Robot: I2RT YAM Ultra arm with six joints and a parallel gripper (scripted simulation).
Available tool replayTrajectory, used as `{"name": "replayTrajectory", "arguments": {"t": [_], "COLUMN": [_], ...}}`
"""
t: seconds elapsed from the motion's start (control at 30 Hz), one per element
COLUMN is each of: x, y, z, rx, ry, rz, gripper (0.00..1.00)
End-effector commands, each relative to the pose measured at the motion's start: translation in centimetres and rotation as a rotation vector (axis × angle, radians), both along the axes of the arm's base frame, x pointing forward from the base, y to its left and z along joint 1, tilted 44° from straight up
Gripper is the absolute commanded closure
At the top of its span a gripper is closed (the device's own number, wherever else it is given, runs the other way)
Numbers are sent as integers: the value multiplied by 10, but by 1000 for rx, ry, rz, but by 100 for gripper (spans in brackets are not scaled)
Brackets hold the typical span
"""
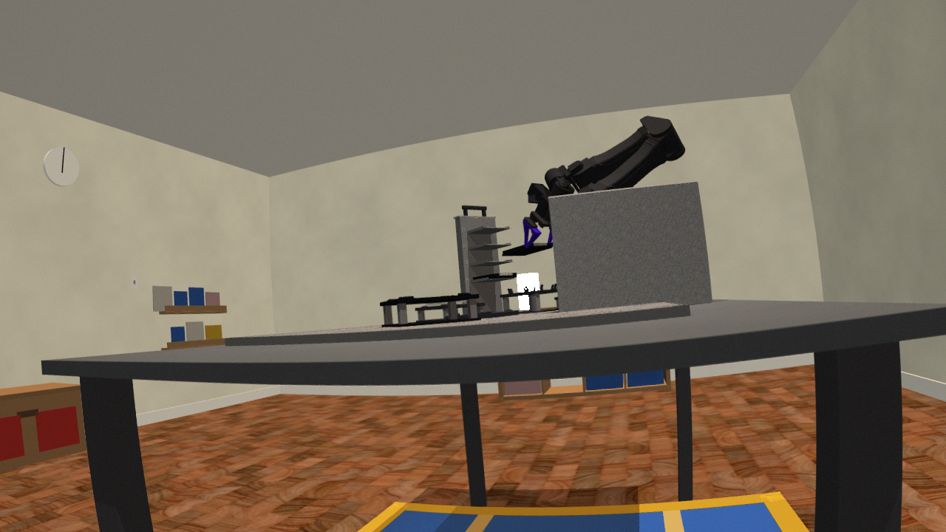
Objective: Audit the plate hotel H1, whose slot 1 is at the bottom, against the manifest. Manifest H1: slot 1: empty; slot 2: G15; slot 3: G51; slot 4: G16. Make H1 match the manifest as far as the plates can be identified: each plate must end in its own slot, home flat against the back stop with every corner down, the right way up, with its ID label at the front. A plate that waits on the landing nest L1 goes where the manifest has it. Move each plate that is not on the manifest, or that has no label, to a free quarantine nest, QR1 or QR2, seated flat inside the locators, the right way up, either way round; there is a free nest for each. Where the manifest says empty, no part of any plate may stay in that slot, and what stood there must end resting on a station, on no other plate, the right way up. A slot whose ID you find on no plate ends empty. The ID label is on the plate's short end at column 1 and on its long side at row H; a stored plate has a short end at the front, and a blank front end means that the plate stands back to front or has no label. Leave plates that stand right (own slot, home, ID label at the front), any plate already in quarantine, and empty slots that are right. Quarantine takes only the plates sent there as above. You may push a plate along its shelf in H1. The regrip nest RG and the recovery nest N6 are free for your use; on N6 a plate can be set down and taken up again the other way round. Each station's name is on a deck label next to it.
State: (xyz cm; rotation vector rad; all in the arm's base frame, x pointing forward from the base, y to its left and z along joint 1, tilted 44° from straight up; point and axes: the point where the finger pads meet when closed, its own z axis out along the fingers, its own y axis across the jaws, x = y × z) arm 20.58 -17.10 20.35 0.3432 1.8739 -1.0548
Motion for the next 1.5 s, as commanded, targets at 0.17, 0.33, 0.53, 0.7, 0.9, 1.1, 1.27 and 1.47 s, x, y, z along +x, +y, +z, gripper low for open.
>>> {"name": "replayTrajectory", "arguments": {"t": [0.17, 0.33, 0.53, 0.7, 0.9, 1.1, 1.27, 1.47], "x": [7, 10, 15, 18, 22, 27, 29, 34], "y": [-1, -3, -5, -6, -8, -11, -12, -14], "z": [10, 12, 16, 17, 20, 23, 24, 27], "rx": [-6, -6, -6, -6, -6, -6, -7, -7], "ry": [-24, -24, -24, -24, -24, -24, -24, -24], "rz": [11, 11, 11, 11, 11, 12, 12, 12], "gripper": [14, 14, 14, 14, 14, 14, 14, 14]}}
